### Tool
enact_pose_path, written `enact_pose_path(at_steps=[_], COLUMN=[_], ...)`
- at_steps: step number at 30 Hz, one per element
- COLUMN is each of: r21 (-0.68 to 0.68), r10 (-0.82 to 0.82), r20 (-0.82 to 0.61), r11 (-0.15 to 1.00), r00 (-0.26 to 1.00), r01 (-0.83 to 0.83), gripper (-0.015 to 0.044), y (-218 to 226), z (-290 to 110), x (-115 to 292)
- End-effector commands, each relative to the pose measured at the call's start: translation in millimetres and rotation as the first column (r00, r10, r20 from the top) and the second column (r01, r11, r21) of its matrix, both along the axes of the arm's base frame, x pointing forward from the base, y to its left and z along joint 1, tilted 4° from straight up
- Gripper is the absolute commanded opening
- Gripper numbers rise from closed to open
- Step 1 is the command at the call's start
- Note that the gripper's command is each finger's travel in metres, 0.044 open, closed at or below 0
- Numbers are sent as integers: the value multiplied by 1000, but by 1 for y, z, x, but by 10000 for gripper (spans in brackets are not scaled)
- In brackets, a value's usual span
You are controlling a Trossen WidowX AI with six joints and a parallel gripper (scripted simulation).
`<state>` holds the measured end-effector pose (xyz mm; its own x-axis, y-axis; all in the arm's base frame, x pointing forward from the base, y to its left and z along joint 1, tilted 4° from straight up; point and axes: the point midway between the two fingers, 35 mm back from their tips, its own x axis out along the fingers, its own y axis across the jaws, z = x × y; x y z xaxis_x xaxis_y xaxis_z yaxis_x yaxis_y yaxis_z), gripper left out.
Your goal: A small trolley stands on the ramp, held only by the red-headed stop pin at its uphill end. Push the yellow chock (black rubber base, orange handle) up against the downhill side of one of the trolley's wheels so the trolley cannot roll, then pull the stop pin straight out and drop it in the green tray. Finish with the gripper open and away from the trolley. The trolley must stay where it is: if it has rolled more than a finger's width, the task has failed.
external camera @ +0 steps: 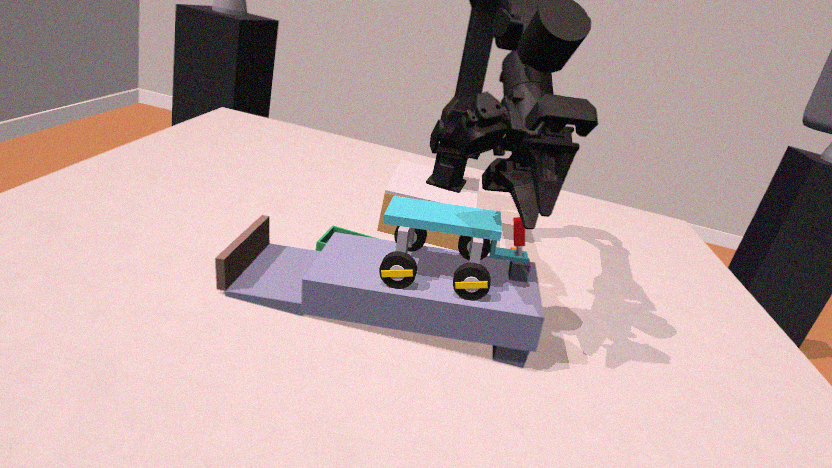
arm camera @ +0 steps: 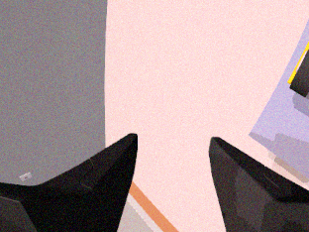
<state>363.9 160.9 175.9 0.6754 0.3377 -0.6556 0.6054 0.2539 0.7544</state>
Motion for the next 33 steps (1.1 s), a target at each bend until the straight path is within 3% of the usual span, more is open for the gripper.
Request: enact_pose_path(at_steps=[1,9,16,24,33], r21=[-41,-173,-331,-347,-347], r10=[24,20,-53,-63,-63], r20=[-173,-448,-605,-615,-615], r11=[999,979,925,917,917], r00=[985,894,795,786,786], r01=[-32,-108,-190,-198,-198], gripper=[190,190,190,190,190], y=[17,24,5,3,5], z=[-30,-71,-89,-91,-120], x=[-47,-136,-208,-214,-210])
